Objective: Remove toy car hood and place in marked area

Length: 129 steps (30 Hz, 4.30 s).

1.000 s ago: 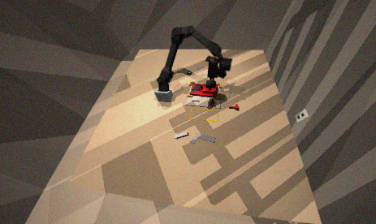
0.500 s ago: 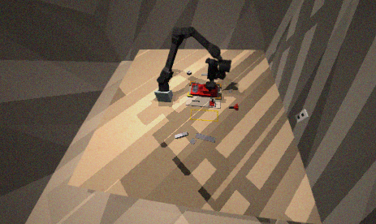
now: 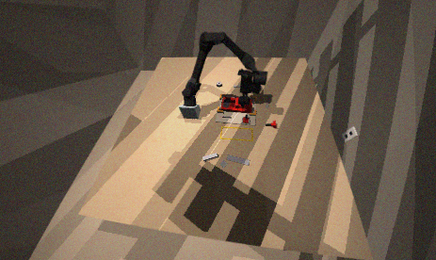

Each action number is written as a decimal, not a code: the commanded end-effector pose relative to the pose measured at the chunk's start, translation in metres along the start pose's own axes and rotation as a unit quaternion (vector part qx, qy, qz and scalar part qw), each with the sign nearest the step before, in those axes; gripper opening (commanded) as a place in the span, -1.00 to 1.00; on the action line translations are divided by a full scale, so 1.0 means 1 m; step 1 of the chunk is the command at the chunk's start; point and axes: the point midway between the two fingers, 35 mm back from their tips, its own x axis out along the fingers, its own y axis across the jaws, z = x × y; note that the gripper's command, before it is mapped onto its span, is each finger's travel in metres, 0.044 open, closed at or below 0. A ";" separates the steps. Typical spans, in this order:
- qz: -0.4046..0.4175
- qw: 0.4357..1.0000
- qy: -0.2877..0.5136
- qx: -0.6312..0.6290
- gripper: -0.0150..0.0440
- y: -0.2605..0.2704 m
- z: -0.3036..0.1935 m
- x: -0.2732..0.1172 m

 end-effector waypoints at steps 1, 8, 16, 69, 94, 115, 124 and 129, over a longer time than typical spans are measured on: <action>0.002 1.000 0.002 0.004 1.00 0.000 -0.002 0.003; 0.002 1.000 0.002 0.004 1.00 0.000 -0.002 0.006; 0.002 1.000 0.002 0.004 1.00 0.000 -0.002 0.010; 0.000 1.000 0.000 0.000 -0.49 0.000 0.000 0.010; 0.000 1.000 0.000 0.001 -0.49 0.000 0.000 -0.007; -0.001 1.000 0.000 0.001 -0.49 -0.001 0.000 -0.054; -0.012 0.999 0.002 0.030 -0.49 -0.041 0.005 -0.048; -0.015 0.999 0.001 0.028 -0.49 -0.070 0.007 -0.050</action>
